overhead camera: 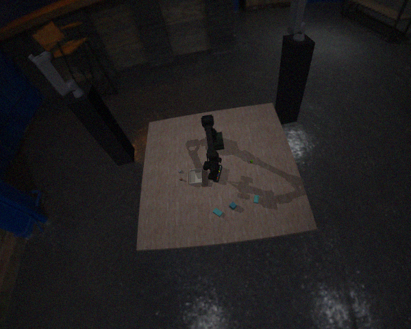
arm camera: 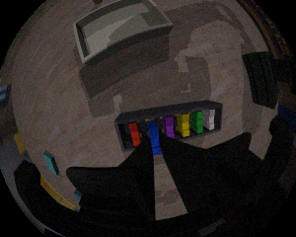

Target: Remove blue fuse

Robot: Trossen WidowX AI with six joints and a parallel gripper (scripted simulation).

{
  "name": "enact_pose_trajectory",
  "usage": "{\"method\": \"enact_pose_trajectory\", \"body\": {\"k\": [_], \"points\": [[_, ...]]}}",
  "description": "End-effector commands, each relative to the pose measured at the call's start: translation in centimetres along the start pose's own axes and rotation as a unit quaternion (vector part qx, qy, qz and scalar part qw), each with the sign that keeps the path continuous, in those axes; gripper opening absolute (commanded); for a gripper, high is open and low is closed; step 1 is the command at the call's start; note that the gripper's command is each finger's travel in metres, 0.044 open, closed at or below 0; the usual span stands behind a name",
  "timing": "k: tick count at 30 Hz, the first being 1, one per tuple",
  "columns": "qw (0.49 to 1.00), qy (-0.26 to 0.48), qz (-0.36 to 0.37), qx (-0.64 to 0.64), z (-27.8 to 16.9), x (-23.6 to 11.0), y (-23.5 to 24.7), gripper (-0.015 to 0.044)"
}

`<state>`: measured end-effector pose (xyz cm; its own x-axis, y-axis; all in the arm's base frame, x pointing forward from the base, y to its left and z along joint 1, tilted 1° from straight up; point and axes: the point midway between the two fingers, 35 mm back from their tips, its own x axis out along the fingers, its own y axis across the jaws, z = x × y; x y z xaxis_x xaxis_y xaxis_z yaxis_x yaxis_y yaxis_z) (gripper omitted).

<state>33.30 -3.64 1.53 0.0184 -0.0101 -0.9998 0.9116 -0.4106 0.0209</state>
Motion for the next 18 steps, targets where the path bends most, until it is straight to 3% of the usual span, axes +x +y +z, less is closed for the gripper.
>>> {"method": "enact_pose_trajectory", "body": {"k": [1, 18], "points": [[1.000, 0.002, 0.000, -0.002, -0.07, -0.31, 0.05, 0.0000], [1.000, 0.003, 0.000, -0.003, -0.07, -1.15, 0.01, 0.0000]]}}
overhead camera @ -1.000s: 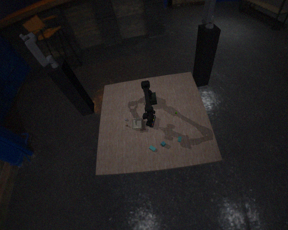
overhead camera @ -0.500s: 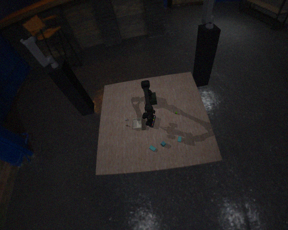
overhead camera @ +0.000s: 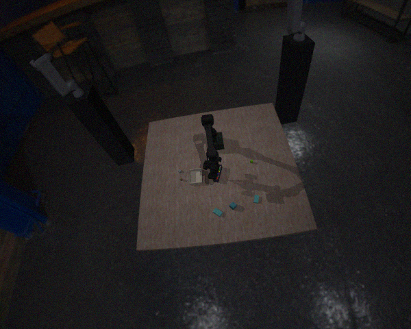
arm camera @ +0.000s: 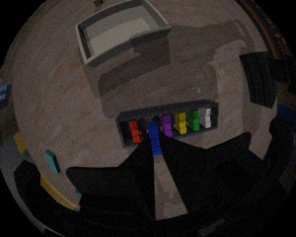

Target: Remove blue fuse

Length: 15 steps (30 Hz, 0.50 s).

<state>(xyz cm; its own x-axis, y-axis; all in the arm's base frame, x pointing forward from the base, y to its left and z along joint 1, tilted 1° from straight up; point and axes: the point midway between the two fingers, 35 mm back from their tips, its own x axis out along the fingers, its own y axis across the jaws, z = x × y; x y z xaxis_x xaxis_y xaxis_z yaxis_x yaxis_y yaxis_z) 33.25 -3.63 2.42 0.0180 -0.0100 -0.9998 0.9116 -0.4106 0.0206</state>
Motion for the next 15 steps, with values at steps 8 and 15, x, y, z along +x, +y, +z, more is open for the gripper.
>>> {"method": "enact_pose_trajectory", "body": {"k": [8, 15], "points": [[1.000, 0.003, 0.000, -0.003, -0.1, -1.0, 0.0, 0.0000], [1.000, 0.003, 0.000, -0.003, -0.1, -2.1, 0.1, 0.0000]]}}
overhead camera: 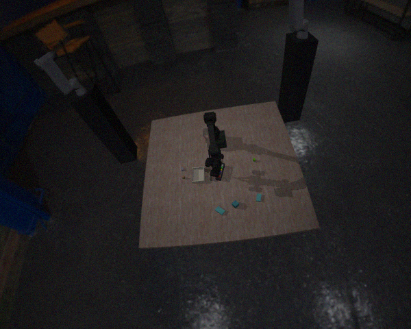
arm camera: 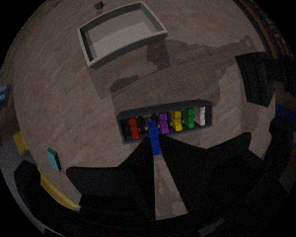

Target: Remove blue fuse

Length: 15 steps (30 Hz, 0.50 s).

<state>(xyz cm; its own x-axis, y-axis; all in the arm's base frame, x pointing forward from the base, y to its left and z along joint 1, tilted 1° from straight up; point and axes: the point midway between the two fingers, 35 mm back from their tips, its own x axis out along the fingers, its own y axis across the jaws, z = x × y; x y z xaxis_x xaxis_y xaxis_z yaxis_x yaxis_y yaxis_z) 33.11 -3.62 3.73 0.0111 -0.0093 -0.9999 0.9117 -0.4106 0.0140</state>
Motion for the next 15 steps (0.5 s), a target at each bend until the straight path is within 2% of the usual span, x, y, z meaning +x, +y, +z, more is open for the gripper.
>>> {"method": "enact_pose_trajectory", "body": {"k": [1, 8, 15], "points": [[1.000, 0.004, 0.004, -0.003, -0.1, -0.9, 0.2, 0.0000], [1.000, 0.004, 0.004, -0.003, 0.0, -1.3, 0.2, 0.0000], [1.000, 0.002, 0.004, -0.003, 3.5, -1.3, 1.5, 0.0000]]}}
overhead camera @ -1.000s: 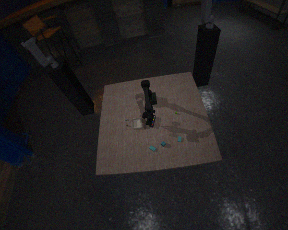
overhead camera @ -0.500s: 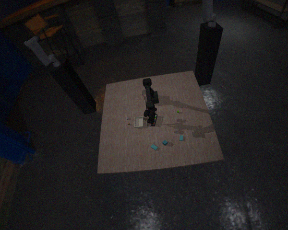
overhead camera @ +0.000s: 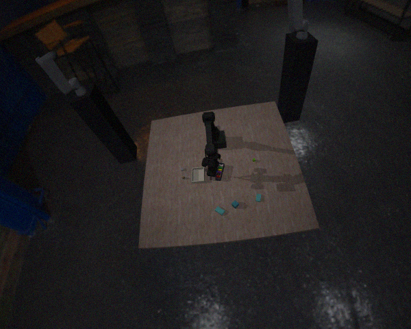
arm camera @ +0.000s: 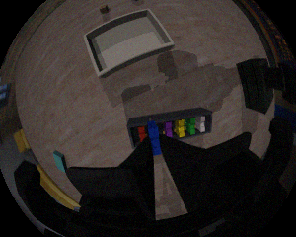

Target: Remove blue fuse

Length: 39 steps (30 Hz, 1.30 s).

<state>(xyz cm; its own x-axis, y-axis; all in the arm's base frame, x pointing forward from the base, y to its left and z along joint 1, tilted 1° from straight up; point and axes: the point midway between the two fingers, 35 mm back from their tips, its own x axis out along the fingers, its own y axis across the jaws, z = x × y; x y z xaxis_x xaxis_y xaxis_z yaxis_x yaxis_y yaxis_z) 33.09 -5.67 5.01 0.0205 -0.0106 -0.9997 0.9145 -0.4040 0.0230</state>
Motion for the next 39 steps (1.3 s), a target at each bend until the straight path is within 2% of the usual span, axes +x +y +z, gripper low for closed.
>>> {"method": "enact_pose_trajectory", "body": {"k": [1, 22, 39], "points": [[1.000, 0.001, 0.000, 0.001, 2.2, -0.1, 0.8, 0.0000], [1.000, -0.006, 0.000, 0.001, 14.6, -0.1, 1.9, 0.0000], [1.000, -0.006, 0.000, 0.001, 15.1, 1.7, 1.9, 0.0000]]}}
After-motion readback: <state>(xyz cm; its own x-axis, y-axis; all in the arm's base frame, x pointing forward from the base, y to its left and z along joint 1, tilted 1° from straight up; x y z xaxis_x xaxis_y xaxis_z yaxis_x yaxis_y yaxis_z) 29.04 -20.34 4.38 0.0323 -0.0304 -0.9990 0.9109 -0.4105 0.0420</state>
